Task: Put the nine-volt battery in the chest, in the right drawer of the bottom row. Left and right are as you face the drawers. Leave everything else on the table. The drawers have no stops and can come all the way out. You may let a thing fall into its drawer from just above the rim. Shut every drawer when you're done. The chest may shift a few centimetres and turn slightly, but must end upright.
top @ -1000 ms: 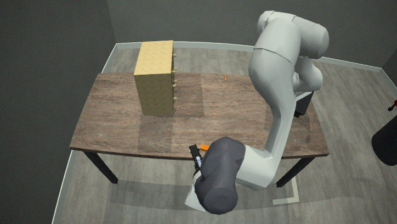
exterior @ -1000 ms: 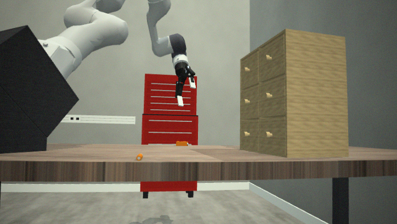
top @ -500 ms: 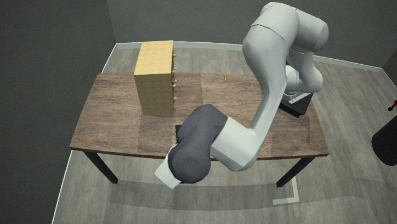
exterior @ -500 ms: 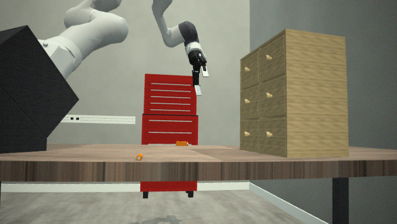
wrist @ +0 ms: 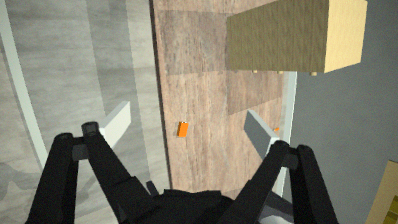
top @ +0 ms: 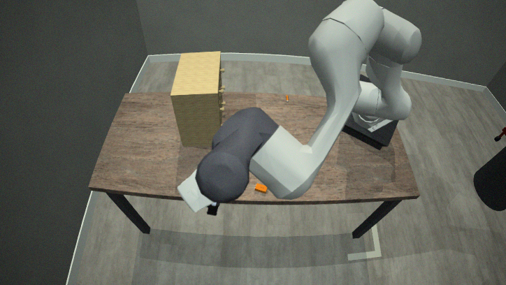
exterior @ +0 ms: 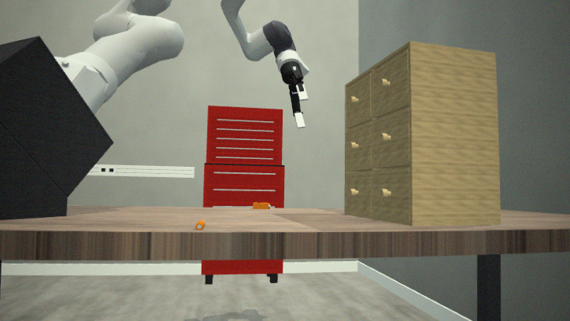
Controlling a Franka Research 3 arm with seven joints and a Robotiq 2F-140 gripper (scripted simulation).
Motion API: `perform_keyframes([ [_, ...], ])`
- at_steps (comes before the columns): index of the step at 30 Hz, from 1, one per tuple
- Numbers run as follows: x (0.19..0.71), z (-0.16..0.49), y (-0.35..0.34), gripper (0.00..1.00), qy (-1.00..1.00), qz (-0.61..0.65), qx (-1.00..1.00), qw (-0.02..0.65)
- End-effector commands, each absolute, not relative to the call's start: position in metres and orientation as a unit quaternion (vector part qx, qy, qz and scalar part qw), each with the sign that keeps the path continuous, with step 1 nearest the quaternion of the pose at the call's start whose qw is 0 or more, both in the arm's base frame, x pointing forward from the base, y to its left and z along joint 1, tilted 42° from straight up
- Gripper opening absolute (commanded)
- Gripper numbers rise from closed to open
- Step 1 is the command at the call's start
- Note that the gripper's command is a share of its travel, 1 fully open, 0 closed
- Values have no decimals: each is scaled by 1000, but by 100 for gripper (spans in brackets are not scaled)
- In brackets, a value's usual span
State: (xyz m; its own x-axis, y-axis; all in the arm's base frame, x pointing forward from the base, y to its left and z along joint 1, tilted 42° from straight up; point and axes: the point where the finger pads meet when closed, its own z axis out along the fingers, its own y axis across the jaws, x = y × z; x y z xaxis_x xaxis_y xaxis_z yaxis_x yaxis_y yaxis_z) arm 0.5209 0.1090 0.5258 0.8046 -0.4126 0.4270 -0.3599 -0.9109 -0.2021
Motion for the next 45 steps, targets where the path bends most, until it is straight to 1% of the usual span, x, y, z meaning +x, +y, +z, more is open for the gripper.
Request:
perform_keyframes([
  [1, 526, 531, 94, 100, 257, -237, -934, 73],
  [6, 529, 533, 79, 100, 282, -237, -926, 80],
  [21, 537, 542, 5, 100, 404, -232, -877, 112],
  [23, 537, 542, 5, 100, 404, -232, -877, 112],
  [45, 534, 552, -98, 100, 558, -223, -784, 156],
])
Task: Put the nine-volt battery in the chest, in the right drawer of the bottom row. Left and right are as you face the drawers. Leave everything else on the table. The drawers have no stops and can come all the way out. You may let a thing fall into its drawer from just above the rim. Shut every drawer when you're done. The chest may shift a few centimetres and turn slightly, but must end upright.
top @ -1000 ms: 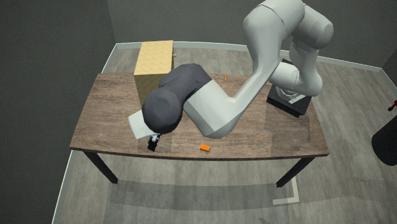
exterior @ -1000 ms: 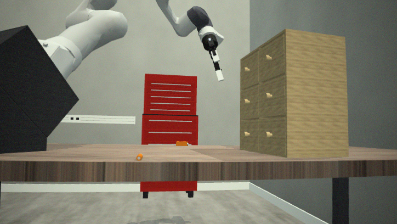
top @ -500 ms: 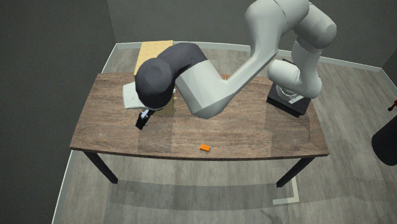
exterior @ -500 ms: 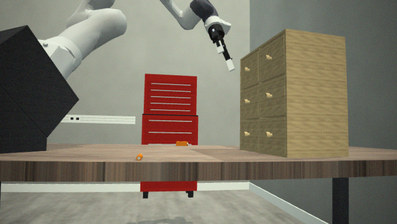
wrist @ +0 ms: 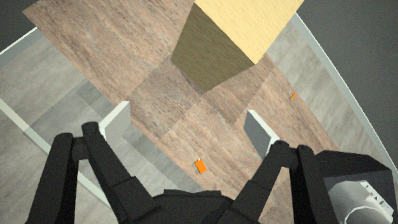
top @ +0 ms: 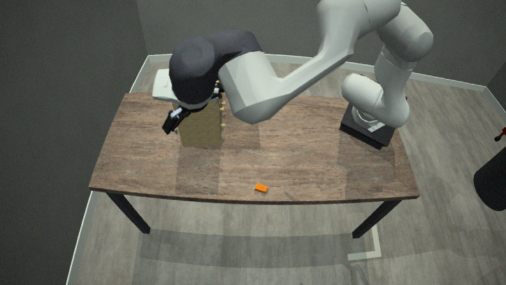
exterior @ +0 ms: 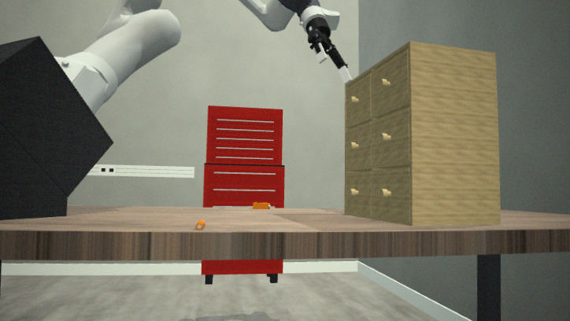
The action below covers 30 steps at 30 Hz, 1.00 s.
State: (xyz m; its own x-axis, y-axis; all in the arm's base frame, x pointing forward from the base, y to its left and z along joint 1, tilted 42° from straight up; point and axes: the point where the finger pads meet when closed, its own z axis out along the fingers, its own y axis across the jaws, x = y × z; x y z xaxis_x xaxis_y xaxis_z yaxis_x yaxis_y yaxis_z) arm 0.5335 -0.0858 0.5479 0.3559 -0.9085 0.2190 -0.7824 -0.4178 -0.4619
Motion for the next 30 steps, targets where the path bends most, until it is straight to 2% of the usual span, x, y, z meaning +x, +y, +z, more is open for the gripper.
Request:
perform_keyframes([
  [1, 533, 552, -103, 100, 565, -222, -779, 158],
  [30, 500, 557, -232, 100, 728, -203, -620, 211],
])
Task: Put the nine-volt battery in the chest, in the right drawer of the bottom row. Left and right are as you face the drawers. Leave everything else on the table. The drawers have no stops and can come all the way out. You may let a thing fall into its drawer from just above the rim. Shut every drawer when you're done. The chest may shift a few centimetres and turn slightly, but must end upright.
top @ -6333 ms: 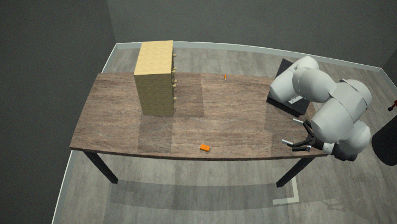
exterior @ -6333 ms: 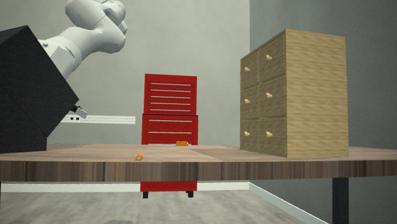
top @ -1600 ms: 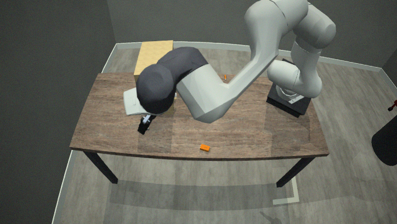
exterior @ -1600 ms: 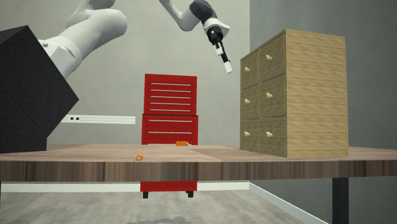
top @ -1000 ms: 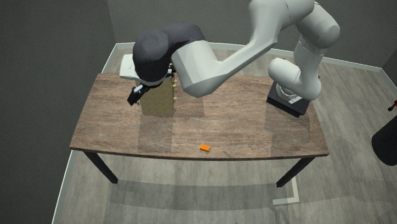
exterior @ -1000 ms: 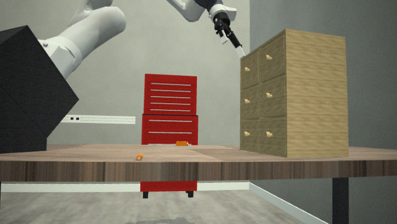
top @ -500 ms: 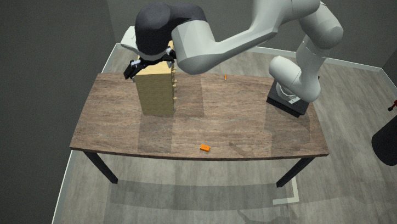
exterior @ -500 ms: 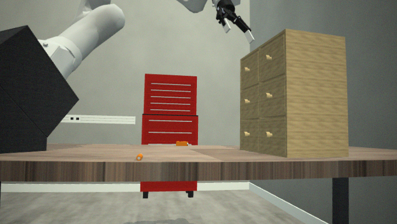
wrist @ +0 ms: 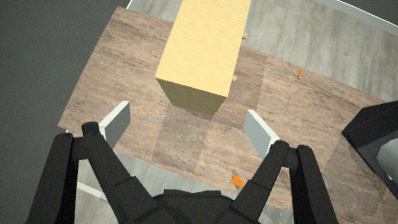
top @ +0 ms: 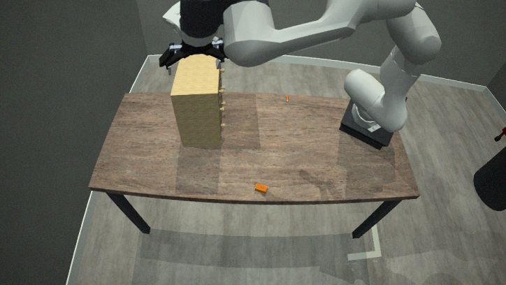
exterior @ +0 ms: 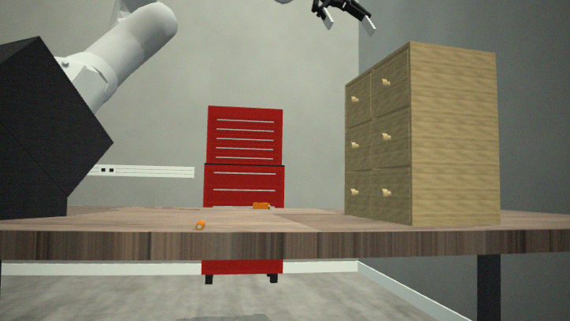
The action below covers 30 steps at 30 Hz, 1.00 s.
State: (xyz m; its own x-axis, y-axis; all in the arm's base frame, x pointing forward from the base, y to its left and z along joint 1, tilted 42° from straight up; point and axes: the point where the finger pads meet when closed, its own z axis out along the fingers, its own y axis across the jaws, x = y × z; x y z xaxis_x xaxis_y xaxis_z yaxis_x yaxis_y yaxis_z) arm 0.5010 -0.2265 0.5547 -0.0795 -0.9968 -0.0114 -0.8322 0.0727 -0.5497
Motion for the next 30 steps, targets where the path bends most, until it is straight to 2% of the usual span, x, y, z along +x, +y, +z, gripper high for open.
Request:
perform_keyframes([
  [1, 499, 558, -238, 100, 734, -202, -613, 213],
  [16, 470, 551, -301, 100, 802, -185, -516, 238],
  [30, 441, 490, -346, 100, 862, -117, -425, 249],
])
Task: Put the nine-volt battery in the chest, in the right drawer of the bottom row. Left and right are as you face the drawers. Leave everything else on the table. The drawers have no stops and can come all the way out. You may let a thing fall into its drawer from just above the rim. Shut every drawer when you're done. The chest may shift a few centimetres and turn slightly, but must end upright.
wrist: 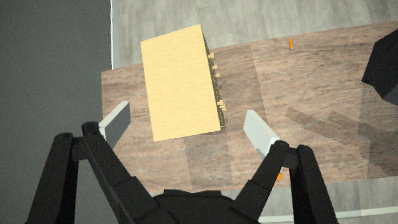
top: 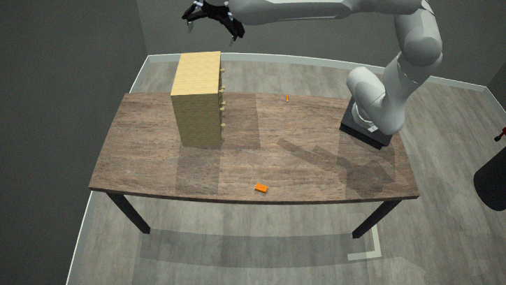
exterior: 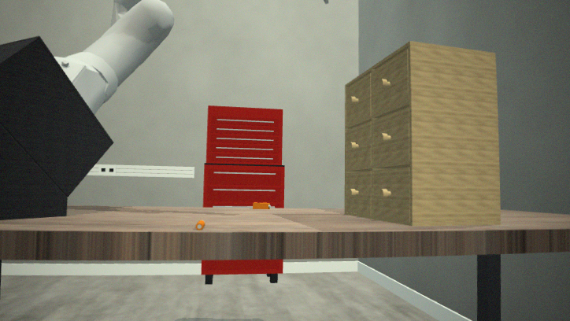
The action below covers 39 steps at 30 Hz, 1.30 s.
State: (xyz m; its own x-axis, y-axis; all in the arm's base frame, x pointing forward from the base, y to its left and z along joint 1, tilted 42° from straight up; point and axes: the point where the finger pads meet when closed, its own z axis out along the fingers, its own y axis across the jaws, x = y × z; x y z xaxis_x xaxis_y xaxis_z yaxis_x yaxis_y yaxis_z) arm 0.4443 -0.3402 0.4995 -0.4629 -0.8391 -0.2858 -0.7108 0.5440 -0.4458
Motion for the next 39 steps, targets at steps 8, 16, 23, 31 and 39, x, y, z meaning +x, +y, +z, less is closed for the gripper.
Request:
perform_keyframes([
  [8, 429, 465, -360, 100, 883, -89, -387, 252],
  [16, 414, 434, -375, 100, 904, -53, -339, 255],
  [23, 404, 415, -382, 100, 915, -31, -310, 256],
  [31, 390, 387, -391, 100, 929, 2, -266, 256],
  [39, 381, 367, -395, 100, 937, 26, -236, 256],
])
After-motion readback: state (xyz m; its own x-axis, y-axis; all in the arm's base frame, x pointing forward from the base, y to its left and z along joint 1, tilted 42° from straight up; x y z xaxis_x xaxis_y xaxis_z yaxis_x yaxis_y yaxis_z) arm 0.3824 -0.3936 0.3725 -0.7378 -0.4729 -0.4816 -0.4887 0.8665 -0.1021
